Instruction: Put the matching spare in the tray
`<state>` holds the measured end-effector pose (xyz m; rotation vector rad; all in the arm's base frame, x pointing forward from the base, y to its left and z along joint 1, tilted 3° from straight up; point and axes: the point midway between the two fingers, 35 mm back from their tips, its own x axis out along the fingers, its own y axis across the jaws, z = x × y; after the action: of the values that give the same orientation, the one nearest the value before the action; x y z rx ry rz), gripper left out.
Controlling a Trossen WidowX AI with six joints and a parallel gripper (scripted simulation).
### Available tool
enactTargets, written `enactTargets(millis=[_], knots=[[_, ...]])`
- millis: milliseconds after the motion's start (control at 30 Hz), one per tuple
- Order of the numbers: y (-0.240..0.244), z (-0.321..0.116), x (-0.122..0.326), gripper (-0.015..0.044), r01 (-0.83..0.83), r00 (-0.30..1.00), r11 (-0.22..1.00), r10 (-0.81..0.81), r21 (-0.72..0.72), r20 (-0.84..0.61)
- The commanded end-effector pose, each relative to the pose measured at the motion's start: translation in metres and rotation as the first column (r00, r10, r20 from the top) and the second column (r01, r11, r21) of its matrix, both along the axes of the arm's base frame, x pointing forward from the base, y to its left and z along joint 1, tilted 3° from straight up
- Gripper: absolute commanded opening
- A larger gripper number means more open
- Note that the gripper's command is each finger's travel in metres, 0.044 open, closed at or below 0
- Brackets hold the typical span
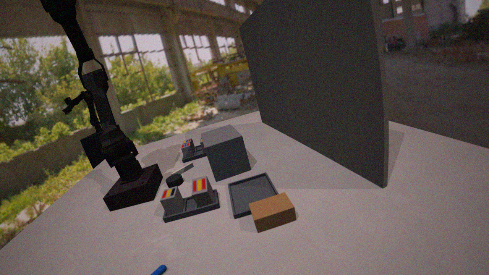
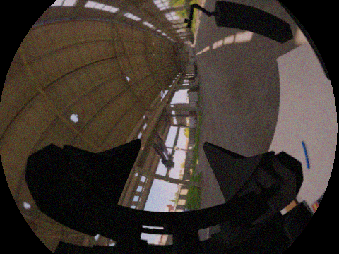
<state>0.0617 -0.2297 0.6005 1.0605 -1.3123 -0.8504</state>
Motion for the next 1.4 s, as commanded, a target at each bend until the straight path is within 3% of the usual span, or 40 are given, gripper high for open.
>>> enactTargets(millis=[0, 267, 433, 633, 733, 900, 1033, 1200, 1367], knots=[[-0.023, -0.032, 0.059, 0.044, -0.117, 0.966, 0.985, 0.143, 0.13, -0.215], [-0.027, -0.102, 0.167, 0.044, -0.279, 0.723, 0.896, 0.432, 0.344, -0.539], [-0.006, -0.154, 0.23, 0.044, -0.346, 0.423, 0.815, 0.577, 0.464, -0.699], [0.041, -0.214, 0.292, 0.044, -0.407, 0.01, 0.709, 0.634, 0.576, -0.773], [0.067, -0.239, 0.313, 0.044, -0.428, -0.161, 0.662, 0.614, 0.615, -0.773], [0.092, -0.262, 0.328, 0.044, -0.438, -0.318, 0.618, 0.574, 0.653, -0.755], [0.128, -0.291, 0.341, 0.044, -0.442, -0.515, 0.558, 0.483, 0.702, -0.708], [0.182, -0.337, 0.349, 0.044, -0.411, -0.771, 0.463, 0.283, 0.785, -0.571], [0.246, -0.39, 0.339, 0.044, -0.302, -0.95, 0.351, -0.037, 0.886, -0.309]])
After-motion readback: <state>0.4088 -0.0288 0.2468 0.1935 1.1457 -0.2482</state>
